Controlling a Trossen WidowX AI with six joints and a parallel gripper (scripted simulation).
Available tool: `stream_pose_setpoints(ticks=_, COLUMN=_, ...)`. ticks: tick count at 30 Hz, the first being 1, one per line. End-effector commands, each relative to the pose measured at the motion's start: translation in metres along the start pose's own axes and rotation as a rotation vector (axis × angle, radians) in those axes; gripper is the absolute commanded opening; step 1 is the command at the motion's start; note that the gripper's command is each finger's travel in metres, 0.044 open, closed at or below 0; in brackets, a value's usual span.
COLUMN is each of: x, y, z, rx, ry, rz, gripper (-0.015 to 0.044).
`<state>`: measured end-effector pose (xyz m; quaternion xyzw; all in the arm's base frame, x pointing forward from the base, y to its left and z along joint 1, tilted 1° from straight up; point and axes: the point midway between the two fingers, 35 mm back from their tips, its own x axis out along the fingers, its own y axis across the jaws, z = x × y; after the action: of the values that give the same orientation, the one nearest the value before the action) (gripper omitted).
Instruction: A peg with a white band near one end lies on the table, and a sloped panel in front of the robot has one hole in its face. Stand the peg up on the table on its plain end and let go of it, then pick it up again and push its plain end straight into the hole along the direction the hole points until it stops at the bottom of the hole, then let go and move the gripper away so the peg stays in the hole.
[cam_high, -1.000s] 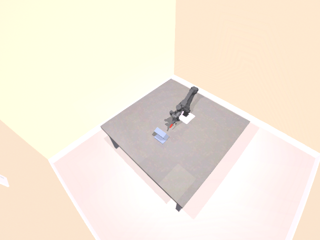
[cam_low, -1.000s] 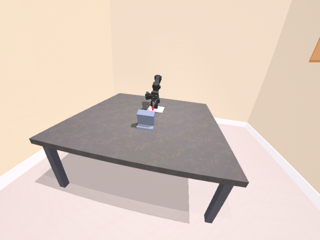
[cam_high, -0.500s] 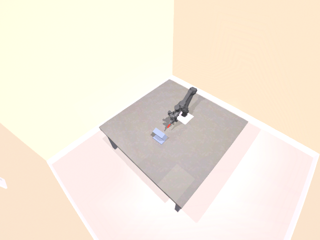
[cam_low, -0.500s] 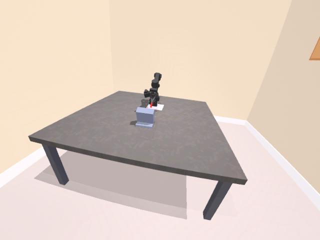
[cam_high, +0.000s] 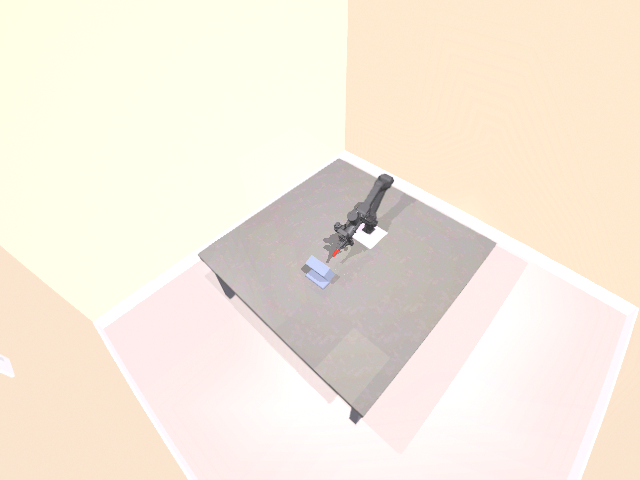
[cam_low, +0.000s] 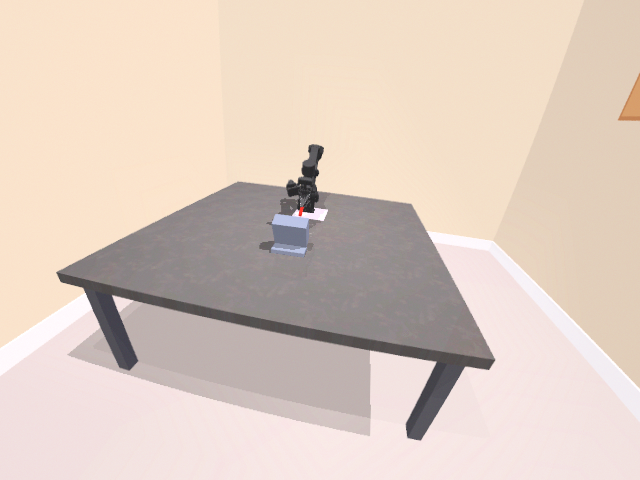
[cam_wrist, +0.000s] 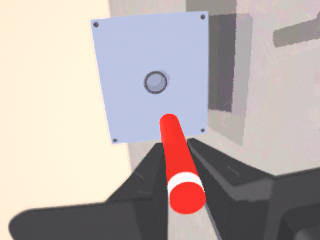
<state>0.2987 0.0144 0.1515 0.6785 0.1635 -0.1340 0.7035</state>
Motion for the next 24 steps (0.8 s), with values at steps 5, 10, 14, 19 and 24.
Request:
stream_pose_setpoints(ticks=5, x=0.008, y=0.0, z=0.003, rx=0.014, ry=-0.008, rz=0.006, gripper=0.0)
stream_pose_setpoints(ticks=10, x=0.011, y=0.0, z=0.004, rx=0.019, ry=-0.012, rz=0.013, gripper=0.0)
stream_pose_setpoints(ticks=14, x=0.014, y=0.001, z=0.005, rx=0.023, ry=-0.014, rz=0.018, gripper=0.0)
stream_pose_setpoints(ticks=19, x=0.018, y=0.001, z=0.006, rx=0.028, ry=-0.018, rz=0.025, gripper=0.0)
stream_pose_setpoints(ticks=24, x=0.022, y=0.001, z=0.008, rx=0.033, ry=-0.021, rz=0.032, gripper=0.0)
